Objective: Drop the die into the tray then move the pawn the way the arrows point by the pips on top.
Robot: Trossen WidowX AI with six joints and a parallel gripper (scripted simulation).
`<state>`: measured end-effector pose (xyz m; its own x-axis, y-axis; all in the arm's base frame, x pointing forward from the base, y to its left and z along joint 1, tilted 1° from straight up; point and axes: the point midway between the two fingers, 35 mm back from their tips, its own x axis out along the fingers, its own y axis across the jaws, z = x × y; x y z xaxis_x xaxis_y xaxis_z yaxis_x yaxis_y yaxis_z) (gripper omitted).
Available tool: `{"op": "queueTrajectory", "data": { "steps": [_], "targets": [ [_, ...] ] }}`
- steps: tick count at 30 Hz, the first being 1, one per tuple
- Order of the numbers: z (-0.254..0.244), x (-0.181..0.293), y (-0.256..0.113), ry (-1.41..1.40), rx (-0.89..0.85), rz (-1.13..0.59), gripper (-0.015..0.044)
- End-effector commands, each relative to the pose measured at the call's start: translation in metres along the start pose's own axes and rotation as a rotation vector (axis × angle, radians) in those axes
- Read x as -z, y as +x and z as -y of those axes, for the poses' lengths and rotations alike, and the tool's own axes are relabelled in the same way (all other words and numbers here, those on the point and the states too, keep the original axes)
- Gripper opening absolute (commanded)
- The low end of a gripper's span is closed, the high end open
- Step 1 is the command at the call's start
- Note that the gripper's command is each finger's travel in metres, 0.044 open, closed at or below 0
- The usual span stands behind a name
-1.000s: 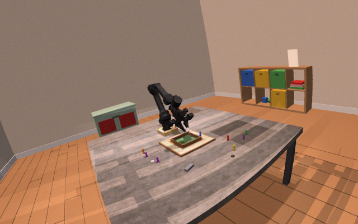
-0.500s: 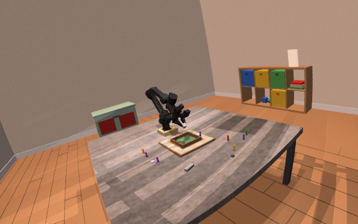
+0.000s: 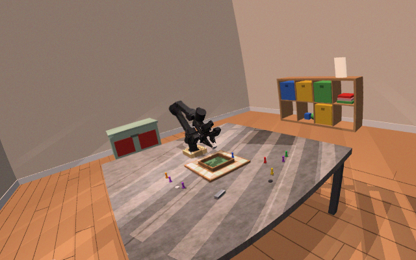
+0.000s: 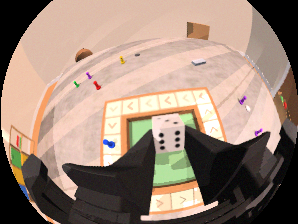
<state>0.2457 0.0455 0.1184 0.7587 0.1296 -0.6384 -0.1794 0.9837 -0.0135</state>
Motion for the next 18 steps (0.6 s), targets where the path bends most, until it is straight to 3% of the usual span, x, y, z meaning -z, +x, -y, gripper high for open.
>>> {"op": "queueTrajectory", "data": {
  "steps": [1,13,18],
  "targets": [
    [0.0,0.0,0.0,0.0,0.0,0.0,0.0131],
    [0.0,-0.03,-0.026,0.004,0.003,-0.002,0.044],
    [0.0,-0.028,-0.016,0.002,0.003,-0.186,0.044]
  ]
}}
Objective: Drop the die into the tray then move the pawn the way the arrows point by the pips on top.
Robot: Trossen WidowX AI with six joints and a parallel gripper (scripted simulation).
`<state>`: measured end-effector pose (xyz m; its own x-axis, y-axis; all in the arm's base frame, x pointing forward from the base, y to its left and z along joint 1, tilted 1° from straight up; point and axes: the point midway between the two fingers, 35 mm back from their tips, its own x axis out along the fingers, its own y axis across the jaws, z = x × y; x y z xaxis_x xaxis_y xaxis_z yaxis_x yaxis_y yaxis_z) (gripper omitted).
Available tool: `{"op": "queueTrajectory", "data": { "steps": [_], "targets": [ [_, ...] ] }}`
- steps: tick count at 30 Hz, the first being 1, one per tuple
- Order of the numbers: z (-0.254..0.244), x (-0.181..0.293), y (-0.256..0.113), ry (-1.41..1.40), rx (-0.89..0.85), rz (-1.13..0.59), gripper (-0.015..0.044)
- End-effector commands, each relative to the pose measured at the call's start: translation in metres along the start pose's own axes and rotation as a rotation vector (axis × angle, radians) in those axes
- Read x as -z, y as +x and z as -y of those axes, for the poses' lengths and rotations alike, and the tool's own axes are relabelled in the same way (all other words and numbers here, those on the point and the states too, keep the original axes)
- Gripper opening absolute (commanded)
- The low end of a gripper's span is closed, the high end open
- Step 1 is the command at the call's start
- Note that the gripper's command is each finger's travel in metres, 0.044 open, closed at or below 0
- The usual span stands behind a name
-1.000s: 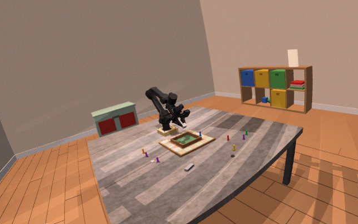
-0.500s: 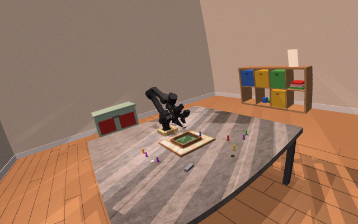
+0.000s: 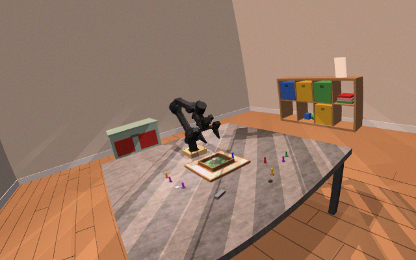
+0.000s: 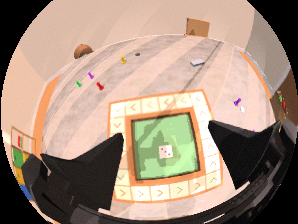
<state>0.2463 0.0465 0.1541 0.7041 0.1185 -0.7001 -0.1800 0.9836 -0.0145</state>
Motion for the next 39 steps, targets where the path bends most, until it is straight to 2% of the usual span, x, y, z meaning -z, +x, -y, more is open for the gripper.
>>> {"op": "queueTrajectory", "data": {
  "steps": [1,12,14,17,20,26,39],
  "targets": [
    [0.0,0.001,0.009,0.003,0.002,-0.156,0.044],
    [0.001,0.011,0.039,0.006,0.001,-0.697,0.044],
    [0.001,0.012,0.042,0.006,0.0,-0.754,0.044],
    [0.001,0.011,0.039,0.0,0.002,-0.691,0.044],
    [-0.018,0.009,0.047,-0.016,-0.011,-0.703,0.0361],
    [-0.104,0.017,0.072,-0.087,-0.051,-0.754,0.0204],
    [-0.113,0.028,0.086,-0.095,-0.053,-0.759,0.02]
  ]
}}
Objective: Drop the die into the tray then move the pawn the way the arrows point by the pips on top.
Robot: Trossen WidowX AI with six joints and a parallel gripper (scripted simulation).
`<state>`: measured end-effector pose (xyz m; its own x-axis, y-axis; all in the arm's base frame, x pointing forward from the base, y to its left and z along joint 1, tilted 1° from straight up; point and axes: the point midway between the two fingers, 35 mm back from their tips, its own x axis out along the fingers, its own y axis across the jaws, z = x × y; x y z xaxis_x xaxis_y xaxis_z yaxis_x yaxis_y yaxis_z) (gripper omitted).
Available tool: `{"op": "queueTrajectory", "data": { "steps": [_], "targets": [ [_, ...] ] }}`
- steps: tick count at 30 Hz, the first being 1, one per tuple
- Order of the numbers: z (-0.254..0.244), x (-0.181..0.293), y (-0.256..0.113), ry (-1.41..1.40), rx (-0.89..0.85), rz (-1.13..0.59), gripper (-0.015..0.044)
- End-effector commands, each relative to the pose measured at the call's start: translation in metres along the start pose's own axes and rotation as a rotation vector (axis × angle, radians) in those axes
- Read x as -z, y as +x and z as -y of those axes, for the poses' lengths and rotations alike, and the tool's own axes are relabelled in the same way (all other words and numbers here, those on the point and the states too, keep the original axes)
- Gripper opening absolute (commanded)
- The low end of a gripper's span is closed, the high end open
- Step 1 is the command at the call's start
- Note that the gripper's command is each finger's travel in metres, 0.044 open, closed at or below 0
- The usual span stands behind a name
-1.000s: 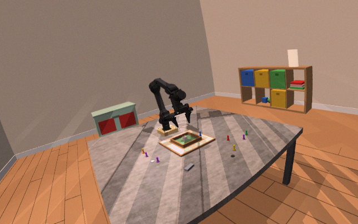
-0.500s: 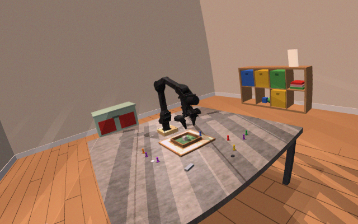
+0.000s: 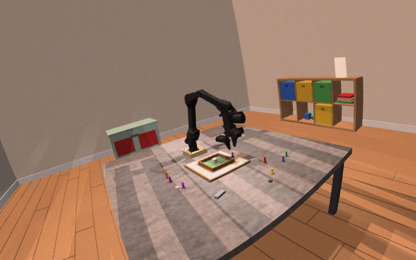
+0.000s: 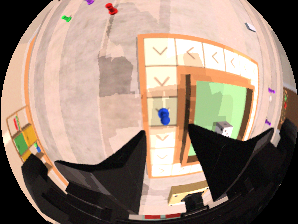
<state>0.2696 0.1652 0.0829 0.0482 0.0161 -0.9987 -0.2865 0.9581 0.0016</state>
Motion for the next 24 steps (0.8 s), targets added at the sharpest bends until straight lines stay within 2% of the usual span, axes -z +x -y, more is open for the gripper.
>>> {"op": "queueTrajectory", "data": {
  "steps": [1,24],
  "targets": [
    [0.001,0.003,0.011,0.003,0.006,-0.017,0.02],
    [0.001,0.003,0.043,0.003,0.006,-0.017,0.02]
  ]
}}
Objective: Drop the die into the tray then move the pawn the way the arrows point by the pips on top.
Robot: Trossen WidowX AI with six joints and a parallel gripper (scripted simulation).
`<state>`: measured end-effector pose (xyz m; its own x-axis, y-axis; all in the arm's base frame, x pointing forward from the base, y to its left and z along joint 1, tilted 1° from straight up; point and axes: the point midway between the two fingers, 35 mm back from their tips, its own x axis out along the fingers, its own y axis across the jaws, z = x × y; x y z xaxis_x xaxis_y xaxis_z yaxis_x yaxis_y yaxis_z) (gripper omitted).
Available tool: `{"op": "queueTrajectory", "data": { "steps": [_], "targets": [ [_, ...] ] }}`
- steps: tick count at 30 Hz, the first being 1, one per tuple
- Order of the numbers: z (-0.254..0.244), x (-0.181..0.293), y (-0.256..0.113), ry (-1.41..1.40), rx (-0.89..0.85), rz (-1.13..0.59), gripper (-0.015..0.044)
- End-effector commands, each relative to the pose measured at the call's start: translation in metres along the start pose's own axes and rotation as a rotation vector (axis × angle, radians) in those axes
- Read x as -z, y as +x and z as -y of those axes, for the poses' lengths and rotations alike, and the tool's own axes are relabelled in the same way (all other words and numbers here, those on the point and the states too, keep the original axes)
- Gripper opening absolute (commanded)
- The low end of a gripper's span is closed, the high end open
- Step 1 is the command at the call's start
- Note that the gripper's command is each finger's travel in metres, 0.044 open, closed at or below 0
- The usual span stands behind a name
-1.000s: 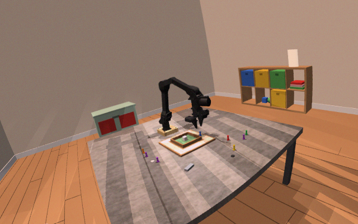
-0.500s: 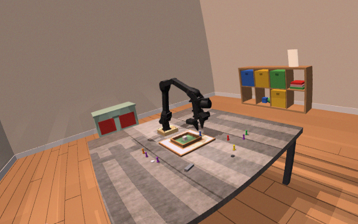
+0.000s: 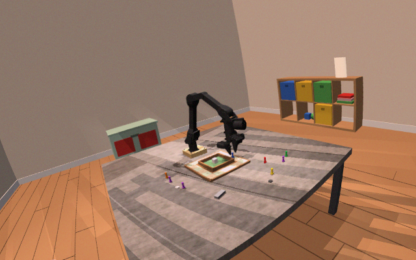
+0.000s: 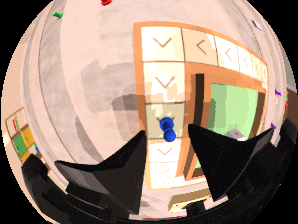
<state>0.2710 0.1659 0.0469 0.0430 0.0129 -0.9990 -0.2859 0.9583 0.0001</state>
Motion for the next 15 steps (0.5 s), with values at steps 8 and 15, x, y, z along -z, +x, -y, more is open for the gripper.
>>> {"op": "queueTrajectory", "data": {
  "steps": [8,15],
  "targets": [
    [0.0013,0.0034,0.0157,0.003,0.004,-0.011,0.0174],
    [0.0013,0.0034,0.0157,0.003,0.004,-0.011,0.0049]
  ]
}}
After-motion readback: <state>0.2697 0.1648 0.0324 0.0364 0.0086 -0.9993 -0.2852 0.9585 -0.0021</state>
